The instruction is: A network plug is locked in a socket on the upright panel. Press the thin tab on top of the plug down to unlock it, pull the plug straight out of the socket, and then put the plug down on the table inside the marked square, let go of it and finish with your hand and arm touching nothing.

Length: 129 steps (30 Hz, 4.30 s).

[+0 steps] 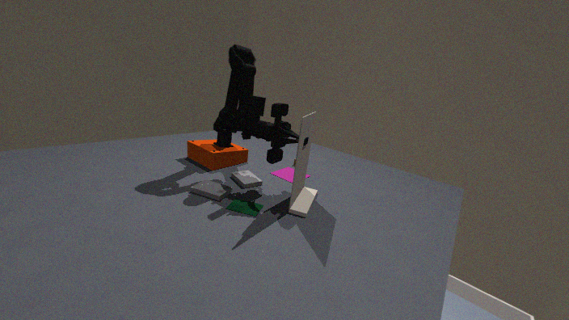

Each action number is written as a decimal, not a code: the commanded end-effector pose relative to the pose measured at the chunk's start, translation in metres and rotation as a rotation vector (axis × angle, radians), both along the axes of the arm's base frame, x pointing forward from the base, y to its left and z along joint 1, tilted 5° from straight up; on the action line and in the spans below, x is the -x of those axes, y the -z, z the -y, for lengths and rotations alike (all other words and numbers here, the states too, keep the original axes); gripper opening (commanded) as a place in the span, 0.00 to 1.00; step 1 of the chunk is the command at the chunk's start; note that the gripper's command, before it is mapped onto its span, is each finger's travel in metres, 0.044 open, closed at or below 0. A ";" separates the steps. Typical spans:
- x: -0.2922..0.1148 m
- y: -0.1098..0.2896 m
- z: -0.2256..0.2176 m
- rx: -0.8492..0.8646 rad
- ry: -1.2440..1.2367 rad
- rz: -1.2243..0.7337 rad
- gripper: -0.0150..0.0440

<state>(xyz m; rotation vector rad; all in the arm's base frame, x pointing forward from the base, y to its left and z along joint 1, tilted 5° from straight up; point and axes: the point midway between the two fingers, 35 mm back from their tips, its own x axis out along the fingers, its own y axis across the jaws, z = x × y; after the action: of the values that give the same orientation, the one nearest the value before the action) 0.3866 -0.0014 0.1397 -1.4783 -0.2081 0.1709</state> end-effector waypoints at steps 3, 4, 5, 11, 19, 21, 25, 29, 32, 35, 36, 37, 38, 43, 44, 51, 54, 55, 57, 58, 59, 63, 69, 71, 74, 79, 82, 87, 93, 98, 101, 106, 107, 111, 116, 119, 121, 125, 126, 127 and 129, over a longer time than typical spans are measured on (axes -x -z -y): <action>0.005 0.001 0.003 0.005 0.005 0.000 0.25; 0.005 0.001 0.003 0.005 0.005 0.000 0.25; 0.006 0.001 0.003 0.005 0.005 0.000 0.25; 0.009 0.001 0.005 0.006 0.005 0.000 0.25; 0.014 0.002 0.008 0.006 0.005 -0.001 0.25; 0.016 0.002 0.009 0.006 0.005 -0.001 0.25; 0.018 0.002 0.011 0.006 0.005 -0.001 0.25; 0.020 0.002 0.012 0.006 0.005 -0.001 0.25; 0.021 0.002 0.014 0.006 0.005 -0.001 0.25; 0.023 0.002 0.015 0.007 0.005 -0.002 0.25; 0.023 0.002 0.016 0.007 0.005 -0.002 0.25; 0.024 0.003 0.016 0.007 0.005 -0.002 0.25; 0.024 0.003 0.016 0.007 0.005 -0.002 0.25; 0.026 0.003 0.019 0.007 0.005 -0.002 0.25; 0.027 0.003 0.019 0.007 0.005 -0.002 0.25; 0.030 0.003 0.022 0.007 0.005 -0.002 0.25; 0.031 0.003 0.023 0.007 0.005 -0.002 0.25; 0.032 0.003 0.024 0.007 0.005 -0.003 0.25; 0.033 0.004 0.024 0.007 0.005 -0.003 0.25; 0.033 0.004 0.025 0.007 0.005 -0.003 0.25; 0.034 0.004 0.025 0.007 0.005 -0.003 0.25; 0.035 0.004 0.027 0.008 0.005 -0.003 0.25; 0.038 0.004 0.029 0.008 0.005 -0.003 0.25; 0.039 0.004 0.030 0.008 0.005 -0.003 0.25; 0.040 0.004 0.031 0.008 0.005 -0.003 0.25; 0.042 0.005 0.033 0.008 0.005 -0.004 0.25; 0.044 0.005 0.034 0.008 0.005 -0.004 0.25; 0.046 0.005 0.036 0.008 0.005 -0.004 0.25; 0.048 0.005 0.038 0.009 0.005 -0.004 0.25; 0.050 0.006 0.040 0.009 0.005 -0.004 0.25; 0.051 0.006 0.041 0.009 0.005 -0.005 0.25; 0.050 0.003 0.042 0.008 0.008 -0.003 0.25; 0.050 0.001 0.043 0.008 0.008 -0.003 0.25; 0.052 -0.005 0.044 0.008 0.008 -0.004 0.25; 0.054 -0.012 0.045 0.008 0.007 -0.004 0.25; 0.055 -0.017 0.045 0.009 0.007 -0.004 0.25; 0.056 -0.020 0.046 0.009 0.007 -0.004 0.25; 0.059 -0.026 0.046 0.009 0.007 -0.004 0.25; 0.060 -0.027 0.047 0.009 0.006 -0.004 0.25; 0.060 -0.029 0.047 0.009 0.006 -0.004 0.25; 0.062 -0.032 0.047 0.009 0.006 -0.004 0.25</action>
<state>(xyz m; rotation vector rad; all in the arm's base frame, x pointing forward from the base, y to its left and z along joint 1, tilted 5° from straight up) 0.3267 -0.0480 0.1642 -1.4819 -0.1898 0.1740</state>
